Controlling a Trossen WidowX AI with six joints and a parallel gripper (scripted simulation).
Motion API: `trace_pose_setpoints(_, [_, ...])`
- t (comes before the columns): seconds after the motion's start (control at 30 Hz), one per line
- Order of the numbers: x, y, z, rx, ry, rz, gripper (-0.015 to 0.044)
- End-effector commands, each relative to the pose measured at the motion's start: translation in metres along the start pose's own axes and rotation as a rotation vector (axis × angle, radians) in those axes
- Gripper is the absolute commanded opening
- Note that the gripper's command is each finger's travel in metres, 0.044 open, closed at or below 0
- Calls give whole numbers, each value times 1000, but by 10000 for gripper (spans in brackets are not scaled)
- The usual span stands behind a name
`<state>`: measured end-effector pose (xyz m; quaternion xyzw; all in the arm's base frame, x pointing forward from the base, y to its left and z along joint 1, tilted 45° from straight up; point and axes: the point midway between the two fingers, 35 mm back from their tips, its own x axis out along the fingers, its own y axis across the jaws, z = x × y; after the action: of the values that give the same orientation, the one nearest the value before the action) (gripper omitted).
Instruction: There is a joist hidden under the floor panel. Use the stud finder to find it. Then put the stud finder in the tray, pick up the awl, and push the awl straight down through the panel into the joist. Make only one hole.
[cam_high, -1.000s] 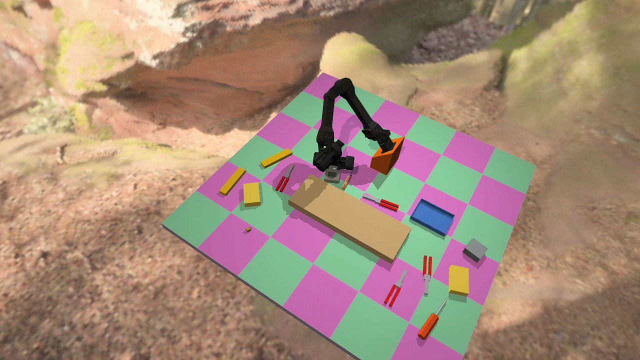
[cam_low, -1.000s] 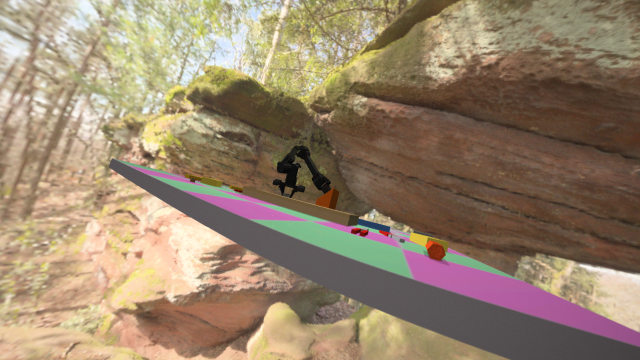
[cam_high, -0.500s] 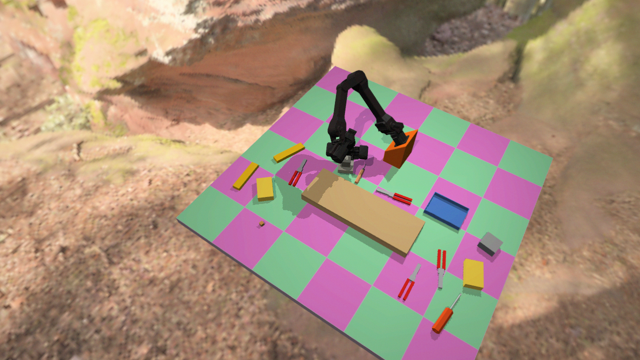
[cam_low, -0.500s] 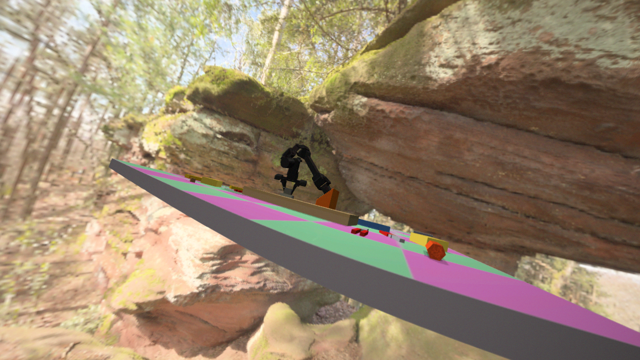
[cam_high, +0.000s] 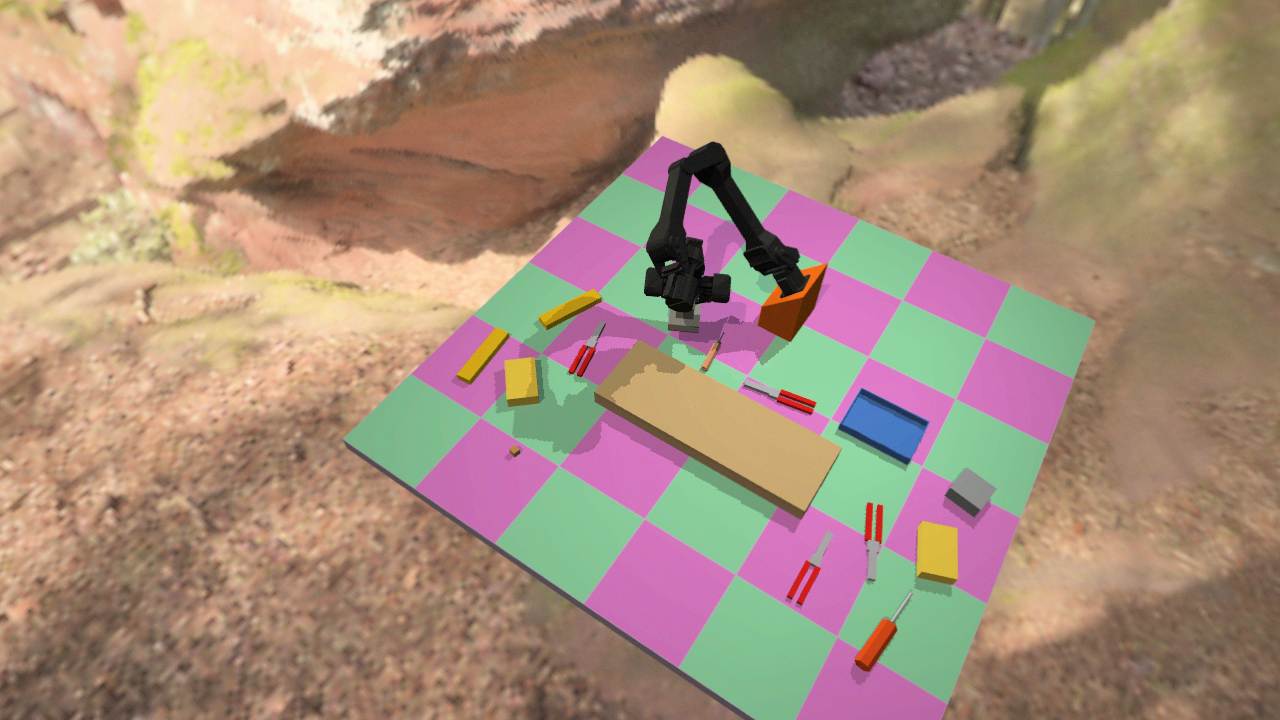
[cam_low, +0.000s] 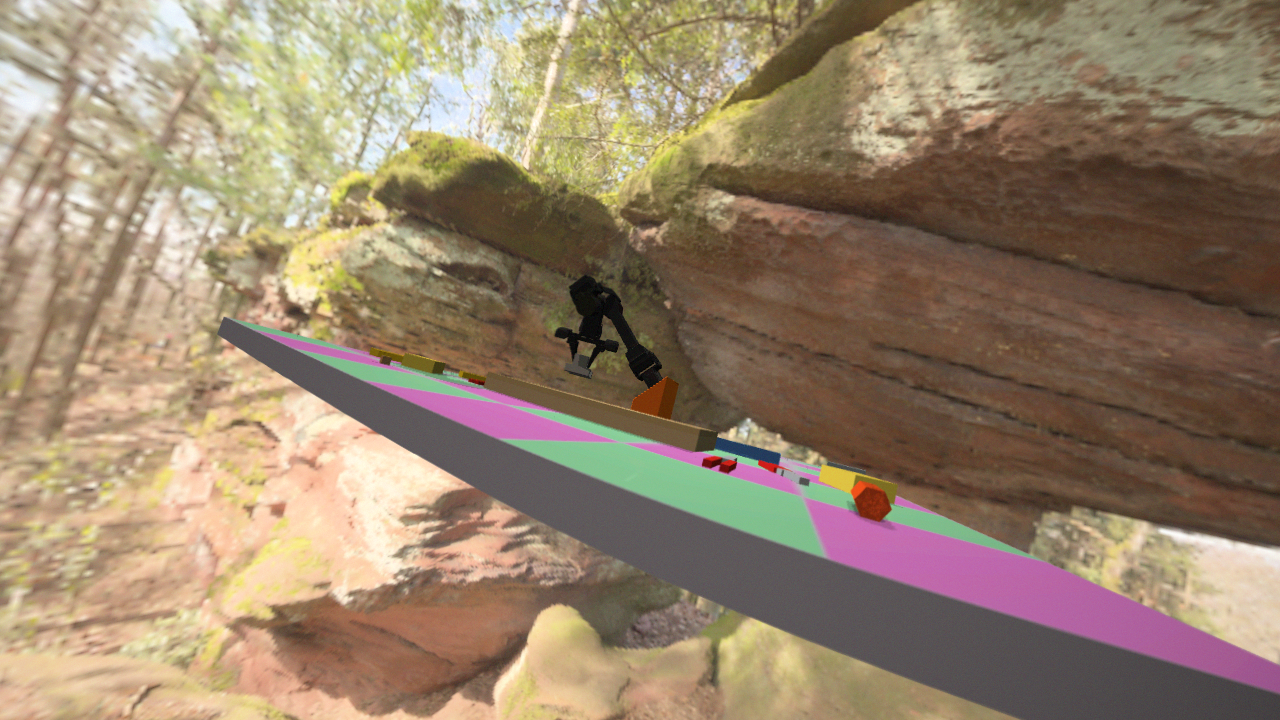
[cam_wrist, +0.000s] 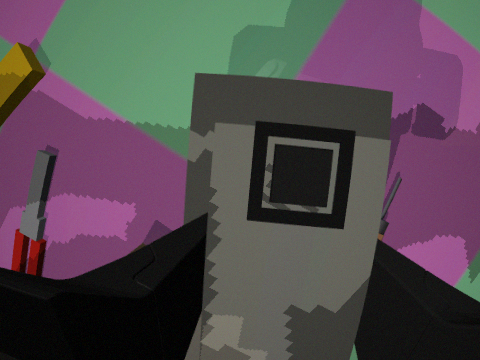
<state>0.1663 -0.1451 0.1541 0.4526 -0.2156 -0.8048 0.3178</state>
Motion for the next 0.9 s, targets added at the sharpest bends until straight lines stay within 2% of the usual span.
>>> trace_pose_setpoints(0.0, [-4,1,-1,-31,9,-4,0])
trace_pose_setpoints(0.87, [-14,16,-42,-757,149,57,0])
